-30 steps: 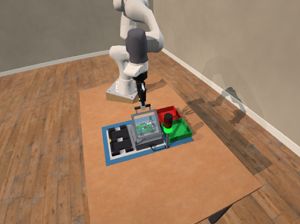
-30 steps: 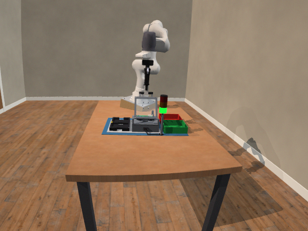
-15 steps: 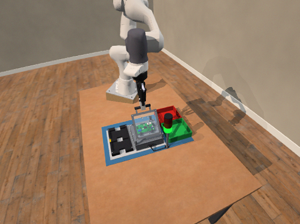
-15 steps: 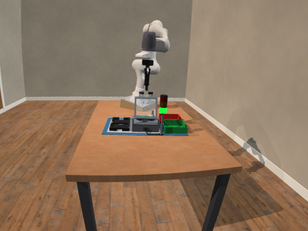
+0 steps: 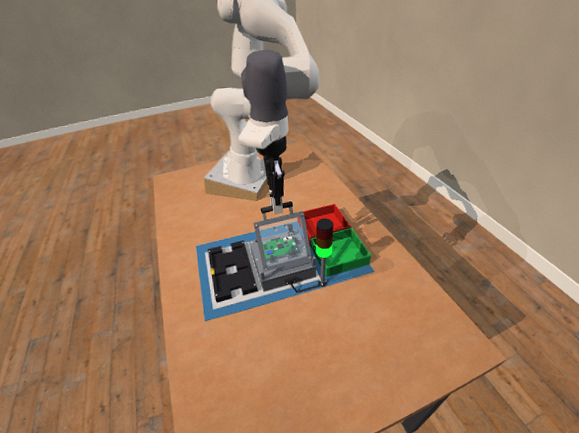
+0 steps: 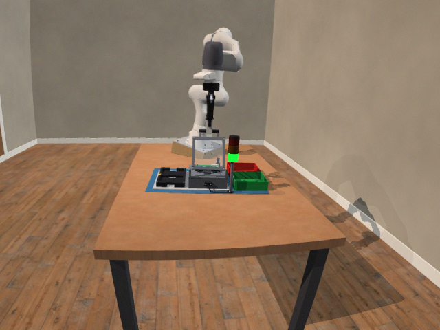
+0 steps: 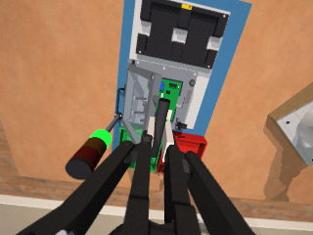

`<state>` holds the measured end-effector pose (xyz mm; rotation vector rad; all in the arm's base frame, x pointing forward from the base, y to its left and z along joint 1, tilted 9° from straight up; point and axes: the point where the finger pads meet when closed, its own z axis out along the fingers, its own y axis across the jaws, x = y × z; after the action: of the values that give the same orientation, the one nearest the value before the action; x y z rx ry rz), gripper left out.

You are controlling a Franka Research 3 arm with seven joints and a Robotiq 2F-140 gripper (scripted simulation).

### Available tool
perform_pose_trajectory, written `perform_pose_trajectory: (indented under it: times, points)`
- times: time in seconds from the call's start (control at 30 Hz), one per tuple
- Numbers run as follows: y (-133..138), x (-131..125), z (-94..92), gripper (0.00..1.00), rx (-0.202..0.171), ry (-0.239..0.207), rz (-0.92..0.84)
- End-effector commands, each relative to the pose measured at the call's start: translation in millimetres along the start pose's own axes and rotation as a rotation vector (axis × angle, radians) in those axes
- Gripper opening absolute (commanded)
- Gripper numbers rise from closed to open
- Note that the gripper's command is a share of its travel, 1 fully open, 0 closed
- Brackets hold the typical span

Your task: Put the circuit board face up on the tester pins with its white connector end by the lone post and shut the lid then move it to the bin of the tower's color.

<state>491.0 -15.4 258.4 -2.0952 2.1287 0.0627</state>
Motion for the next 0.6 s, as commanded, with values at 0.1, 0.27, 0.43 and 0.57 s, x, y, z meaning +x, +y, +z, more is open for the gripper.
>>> perform_pose_trajectory:
  times: [0.1, 0.27, 0.43, 0.57]
  points:
    - [-23.1, -1.5, -11.4, 0.00, 0.014, 0.004, 0.002]
    - [-33.6, -1.5, -15.3, 0.00, 0.014, 0.004, 0.002]
    - [-36.6, -1.5, -16.4, 0.00, 0.014, 0.004, 0.002]
    - [-37.4, -1.5, -16.7, 0.00, 0.014, 0.004, 0.002]
